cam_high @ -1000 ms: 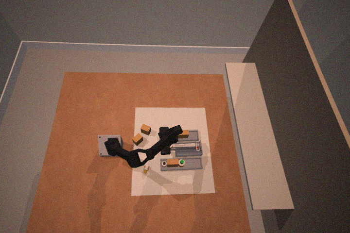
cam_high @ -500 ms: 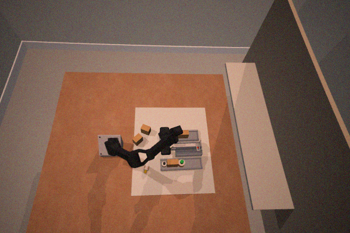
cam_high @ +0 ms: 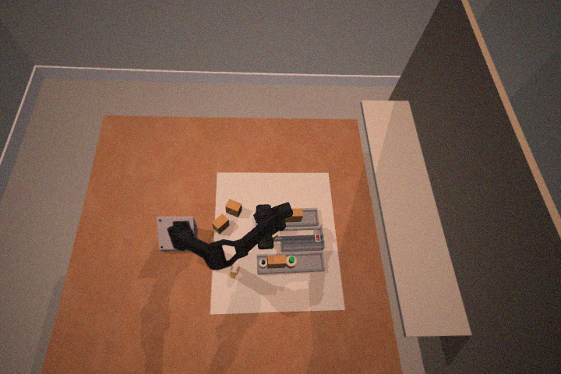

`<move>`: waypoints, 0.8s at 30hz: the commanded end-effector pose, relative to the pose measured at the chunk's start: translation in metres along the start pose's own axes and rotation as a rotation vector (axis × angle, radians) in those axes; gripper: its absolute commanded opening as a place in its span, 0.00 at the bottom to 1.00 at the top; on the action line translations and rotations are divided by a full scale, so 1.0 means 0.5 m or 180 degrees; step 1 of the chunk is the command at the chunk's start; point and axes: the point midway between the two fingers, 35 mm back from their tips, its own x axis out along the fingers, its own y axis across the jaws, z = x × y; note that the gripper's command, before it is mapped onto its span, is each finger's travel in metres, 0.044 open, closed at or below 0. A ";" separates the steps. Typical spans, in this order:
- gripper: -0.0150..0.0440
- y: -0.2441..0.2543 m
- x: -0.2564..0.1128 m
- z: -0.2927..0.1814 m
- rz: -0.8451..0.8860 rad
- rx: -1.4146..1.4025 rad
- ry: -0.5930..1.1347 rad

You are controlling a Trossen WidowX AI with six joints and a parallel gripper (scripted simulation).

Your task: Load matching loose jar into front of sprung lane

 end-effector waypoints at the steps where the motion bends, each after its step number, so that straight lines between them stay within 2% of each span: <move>1: 0.25 -0.003 0.003 0.007 -0.0022 0.0022 -0.0043; 24: 0.25 -0.004 0.021 0.003 -0.0024 0.0022 -0.0042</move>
